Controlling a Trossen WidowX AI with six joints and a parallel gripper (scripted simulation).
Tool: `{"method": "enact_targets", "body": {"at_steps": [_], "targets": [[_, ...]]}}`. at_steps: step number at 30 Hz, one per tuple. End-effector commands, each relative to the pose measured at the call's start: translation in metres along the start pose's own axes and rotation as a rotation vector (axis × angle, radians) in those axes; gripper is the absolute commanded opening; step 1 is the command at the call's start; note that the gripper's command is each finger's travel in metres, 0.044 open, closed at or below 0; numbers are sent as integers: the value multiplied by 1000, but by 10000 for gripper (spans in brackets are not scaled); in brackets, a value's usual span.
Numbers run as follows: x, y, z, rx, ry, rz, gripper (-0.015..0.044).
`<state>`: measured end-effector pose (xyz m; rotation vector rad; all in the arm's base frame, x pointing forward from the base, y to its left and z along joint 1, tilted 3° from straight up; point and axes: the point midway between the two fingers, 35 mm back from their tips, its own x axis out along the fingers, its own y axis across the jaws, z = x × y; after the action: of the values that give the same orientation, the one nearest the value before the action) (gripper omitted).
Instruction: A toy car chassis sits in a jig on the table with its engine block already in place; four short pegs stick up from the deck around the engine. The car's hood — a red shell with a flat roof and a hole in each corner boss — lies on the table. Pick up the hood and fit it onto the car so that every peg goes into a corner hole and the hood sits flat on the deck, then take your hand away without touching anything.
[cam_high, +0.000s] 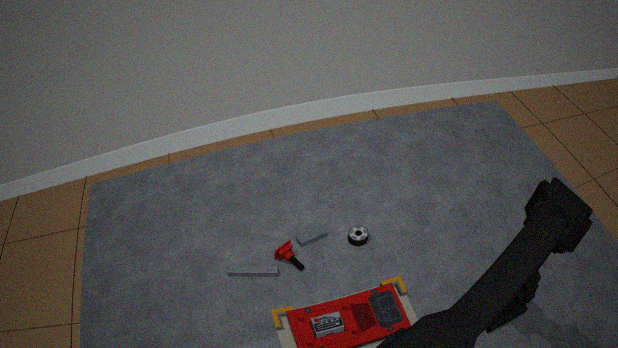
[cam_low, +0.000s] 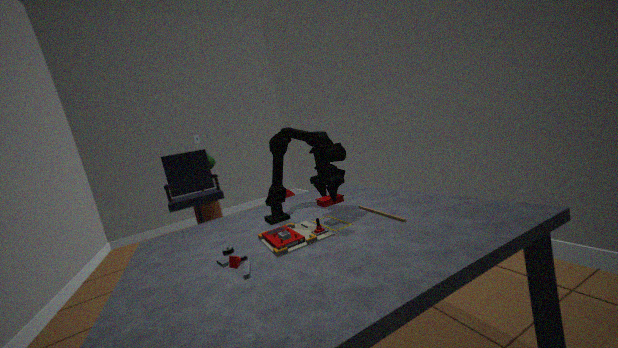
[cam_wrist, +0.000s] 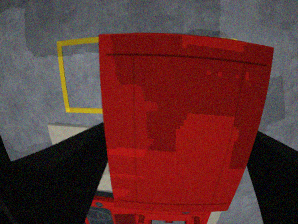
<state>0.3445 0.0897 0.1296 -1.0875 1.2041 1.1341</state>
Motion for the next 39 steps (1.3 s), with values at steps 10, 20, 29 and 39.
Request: {"method": "enact_targets", "body": {"at_steps": [10,20,29,39], "targets": [[0,-14,-45,328,6,-2,0],[-1,-21,-86,624,10,-5,0],[-2,-24,-123,888,13,-8,0],[-4,-21,-164,1173,15,-11,0]]}}
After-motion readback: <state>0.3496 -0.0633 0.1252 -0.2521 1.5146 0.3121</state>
